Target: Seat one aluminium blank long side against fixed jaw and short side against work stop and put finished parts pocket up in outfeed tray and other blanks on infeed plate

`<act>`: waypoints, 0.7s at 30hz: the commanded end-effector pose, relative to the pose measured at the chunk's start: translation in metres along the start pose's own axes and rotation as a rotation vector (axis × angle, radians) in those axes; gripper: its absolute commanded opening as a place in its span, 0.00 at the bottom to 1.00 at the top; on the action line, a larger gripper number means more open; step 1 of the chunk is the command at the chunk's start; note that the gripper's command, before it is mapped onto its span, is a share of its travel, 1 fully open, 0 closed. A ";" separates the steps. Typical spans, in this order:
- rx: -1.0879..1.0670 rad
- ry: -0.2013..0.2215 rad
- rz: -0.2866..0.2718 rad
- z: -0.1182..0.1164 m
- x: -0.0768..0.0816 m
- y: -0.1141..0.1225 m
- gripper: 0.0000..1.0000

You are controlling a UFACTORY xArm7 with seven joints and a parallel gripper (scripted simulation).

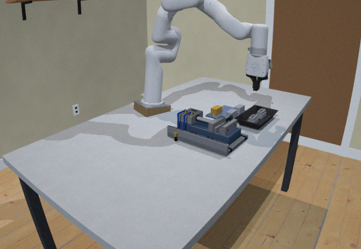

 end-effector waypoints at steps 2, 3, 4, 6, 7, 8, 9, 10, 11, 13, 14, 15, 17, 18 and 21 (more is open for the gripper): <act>0.000 0.005 -0.001 0.001 0.002 0.000 0.00; 0.000 0.005 -0.001 0.001 0.002 0.000 0.00; 0.000 0.005 0.000 0.000 0.002 -0.001 0.00; 0.007 0.008 0.008 -0.012 0.007 -0.026 0.00; 0.010 0.009 0.011 -0.019 0.009 -0.038 0.00; 0.011 0.009 0.012 -0.022 0.010 -0.042 0.00; 0.012 0.010 0.013 -0.026 0.010 -0.049 0.00; 0.013 0.010 0.015 -0.032 0.011 -0.058 0.00; 0.013 0.010 0.015 -0.032 0.011 -0.058 0.00; 0.015 0.009 0.015 -0.049 0.011 -0.082 0.00; 0.014 0.009 0.015 -0.055 0.010 -0.088 0.00; 0.014 0.009 0.014 -0.058 0.010 -0.092 0.00; 0.011 0.007 0.011 -0.070 0.008 -0.104 0.00; 0.009 0.007 0.008 -0.078 0.006 -0.112 0.00; 0.001 0.005 0.000 -0.095 0.001 -0.126 0.00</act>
Point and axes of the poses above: the point where the finger pads meet when closed, its own x axis back along the fingers, its own z axis across the jaws, y = z × x, the point moved 9 cm from there along x, back along the fingers, and after that the axes turned 15 degrees about x, right-handed, at the moved point
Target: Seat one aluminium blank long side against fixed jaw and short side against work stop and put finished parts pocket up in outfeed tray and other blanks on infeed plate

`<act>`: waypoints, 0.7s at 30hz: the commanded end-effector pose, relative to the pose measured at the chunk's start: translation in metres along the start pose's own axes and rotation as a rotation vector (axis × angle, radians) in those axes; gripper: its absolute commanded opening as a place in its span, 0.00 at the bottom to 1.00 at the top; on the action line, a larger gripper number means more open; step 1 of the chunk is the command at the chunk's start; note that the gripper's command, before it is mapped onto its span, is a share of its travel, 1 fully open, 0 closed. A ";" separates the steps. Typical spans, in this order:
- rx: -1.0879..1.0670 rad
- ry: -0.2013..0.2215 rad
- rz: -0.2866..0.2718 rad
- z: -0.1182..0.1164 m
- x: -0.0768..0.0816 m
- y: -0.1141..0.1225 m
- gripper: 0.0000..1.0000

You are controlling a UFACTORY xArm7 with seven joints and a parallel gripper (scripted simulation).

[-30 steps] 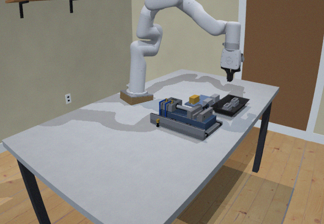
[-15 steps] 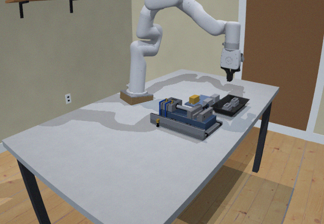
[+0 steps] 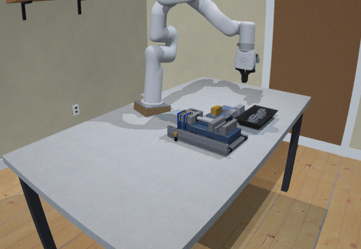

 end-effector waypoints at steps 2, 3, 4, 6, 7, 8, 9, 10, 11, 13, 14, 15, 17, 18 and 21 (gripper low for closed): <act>-0.008 0.011 -0.005 -0.019 -0.001 -0.017 0.69; -0.008 0.011 -0.005 -0.019 -0.001 -0.017 0.69; -0.008 0.011 -0.005 -0.019 -0.001 -0.017 0.69; -0.008 0.011 -0.005 -0.019 -0.001 -0.017 0.69; -0.008 0.011 -0.005 -0.019 -0.001 -0.017 0.69; -0.008 0.011 -0.005 -0.019 -0.001 -0.017 0.69; -0.008 0.011 -0.005 -0.019 -0.001 -0.017 0.69; -0.008 0.011 -0.005 -0.019 -0.001 -0.017 0.69; -0.008 0.011 -0.005 -0.019 -0.001 -0.017 0.69; -0.008 0.011 -0.005 -0.019 -0.001 -0.017 0.69; -0.008 0.011 -0.005 -0.019 -0.001 -0.017 0.69; -0.008 0.011 -0.005 -0.019 -0.001 -0.017 0.69; -0.008 0.011 -0.005 -0.019 -0.001 -0.017 0.69; -0.008 0.011 -0.005 -0.019 -0.001 -0.017 0.69; -0.008 0.011 -0.005 -0.019 -0.001 -0.017 0.69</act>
Point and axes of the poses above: the point where the finger pads meet when closed, its own x axis back along the fingers, its own z axis across the jaws, y = z × x, the point moved 9 cm from there along x, back along the fingers, and after that the axes turned 15 degrees about x, right-handed, at the moved point
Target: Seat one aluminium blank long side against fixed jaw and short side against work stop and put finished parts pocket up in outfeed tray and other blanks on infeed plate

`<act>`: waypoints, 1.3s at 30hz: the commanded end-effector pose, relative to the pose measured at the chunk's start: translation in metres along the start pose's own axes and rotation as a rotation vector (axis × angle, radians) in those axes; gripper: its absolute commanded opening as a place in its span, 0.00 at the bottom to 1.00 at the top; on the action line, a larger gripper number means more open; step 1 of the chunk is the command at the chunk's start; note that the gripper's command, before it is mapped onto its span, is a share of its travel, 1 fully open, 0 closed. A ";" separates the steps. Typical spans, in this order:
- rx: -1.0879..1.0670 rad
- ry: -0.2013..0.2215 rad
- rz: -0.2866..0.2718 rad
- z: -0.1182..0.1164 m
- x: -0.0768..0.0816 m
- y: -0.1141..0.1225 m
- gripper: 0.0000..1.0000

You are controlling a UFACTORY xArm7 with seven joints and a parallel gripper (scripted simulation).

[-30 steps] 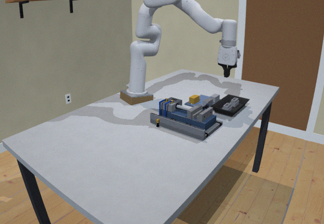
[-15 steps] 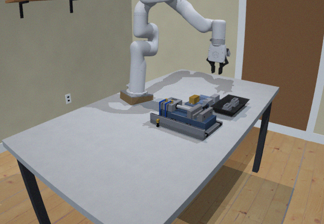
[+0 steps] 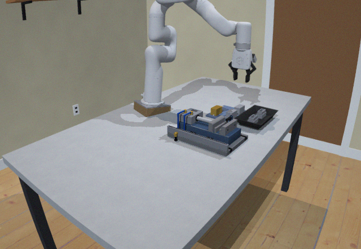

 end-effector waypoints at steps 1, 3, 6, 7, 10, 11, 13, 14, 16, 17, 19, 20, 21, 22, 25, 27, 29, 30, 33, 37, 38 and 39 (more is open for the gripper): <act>0.000 0.004 0.000 0.001 0.002 0.000 0.69; 0.000 0.004 0.000 0.001 0.002 0.000 0.69; 0.000 0.004 0.000 0.001 0.002 0.000 0.69; 0.000 0.004 0.000 0.001 0.002 0.000 0.69; 0.000 0.004 0.000 0.001 0.002 0.000 0.69; 0.000 0.004 0.000 0.001 0.002 0.000 0.69; 0.000 0.004 0.000 0.001 0.002 0.000 0.69; 0.000 0.004 0.000 0.001 0.002 0.000 0.69; 0.000 0.004 0.000 0.001 0.002 0.000 0.69; 0.000 0.004 0.000 0.001 0.001 0.000 0.69; 0.000 0.004 0.000 0.001 0.001 0.000 0.69; 0.000 0.004 0.000 0.001 0.001 0.000 0.69; 0.000 0.004 0.000 0.001 0.001 0.000 0.69; 0.000 0.004 0.000 0.001 0.000 0.000 0.69; -0.001 0.004 0.000 0.001 -0.003 0.000 0.69; -0.001 0.004 0.000 0.001 -0.006 0.000 0.69; -0.001 0.004 0.000 0.001 -0.010 0.000 0.69; -0.001 0.004 0.000 0.001 -0.012 0.000 0.69; -0.001 0.004 0.000 0.001 -0.021 0.000 0.69; -0.001 0.004 0.000 0.001 -0.032 0.000 0.69; -0.001 0.004 0.000 0.001 -0.032 0.000 0.69; -0.001 0.004 0.000 0.001 -0.036 0.000 0.69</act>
Point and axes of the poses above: the point where the finger pads meet when closed, its own x axis back along the fingers, its own z axis across the jaws, y = z × x, the point moved 9 cm from there along x, back along the fingers, and after that the axes turned 15 degrees about x, right-handed, at the moved point
